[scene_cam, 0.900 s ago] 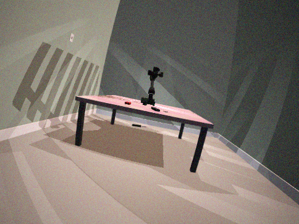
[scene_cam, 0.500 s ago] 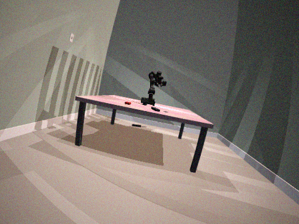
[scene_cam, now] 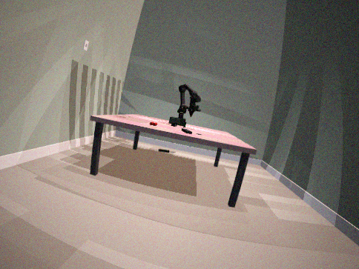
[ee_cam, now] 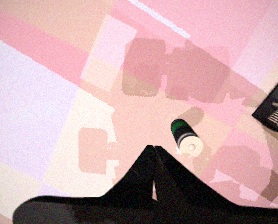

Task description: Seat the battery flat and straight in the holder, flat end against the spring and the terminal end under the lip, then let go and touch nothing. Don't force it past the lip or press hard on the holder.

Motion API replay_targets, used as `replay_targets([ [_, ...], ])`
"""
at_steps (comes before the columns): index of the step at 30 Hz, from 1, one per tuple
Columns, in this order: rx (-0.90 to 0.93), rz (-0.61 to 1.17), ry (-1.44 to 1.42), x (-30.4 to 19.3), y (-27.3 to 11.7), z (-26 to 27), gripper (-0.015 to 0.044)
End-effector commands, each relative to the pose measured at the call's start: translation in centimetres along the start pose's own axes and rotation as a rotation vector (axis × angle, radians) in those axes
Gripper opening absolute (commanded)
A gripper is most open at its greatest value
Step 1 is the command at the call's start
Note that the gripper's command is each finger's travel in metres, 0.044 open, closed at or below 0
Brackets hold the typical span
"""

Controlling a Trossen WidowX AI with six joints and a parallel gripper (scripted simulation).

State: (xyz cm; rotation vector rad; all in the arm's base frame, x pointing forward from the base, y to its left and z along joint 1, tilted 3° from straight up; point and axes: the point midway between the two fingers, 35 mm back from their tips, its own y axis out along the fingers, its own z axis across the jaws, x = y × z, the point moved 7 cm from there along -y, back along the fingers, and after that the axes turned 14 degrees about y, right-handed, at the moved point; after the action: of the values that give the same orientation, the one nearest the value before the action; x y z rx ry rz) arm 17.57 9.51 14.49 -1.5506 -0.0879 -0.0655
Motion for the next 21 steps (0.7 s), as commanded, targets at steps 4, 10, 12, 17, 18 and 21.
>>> replay_targets([
  [4,-0.062,0.09,-0.01,-1.1,0.1,0.1,0.0],
  [10,-0.062,0.09,-0.01,-1.0,3.0,0.1,0.0],
  [12,-0.062,0.09,-0.01,-1.1,4.6,0.0,0.0],
  [17,-0.062,0.091,-0.01,-1.8,8.0,-0.4,0.0],
  [18,-0.062,0.091,-0.01,-1.8,8.1,-0.4,0.0],
  [21,-0.062,0.091,-0.01,-1.8,8.1,-0.5,0.0],
])
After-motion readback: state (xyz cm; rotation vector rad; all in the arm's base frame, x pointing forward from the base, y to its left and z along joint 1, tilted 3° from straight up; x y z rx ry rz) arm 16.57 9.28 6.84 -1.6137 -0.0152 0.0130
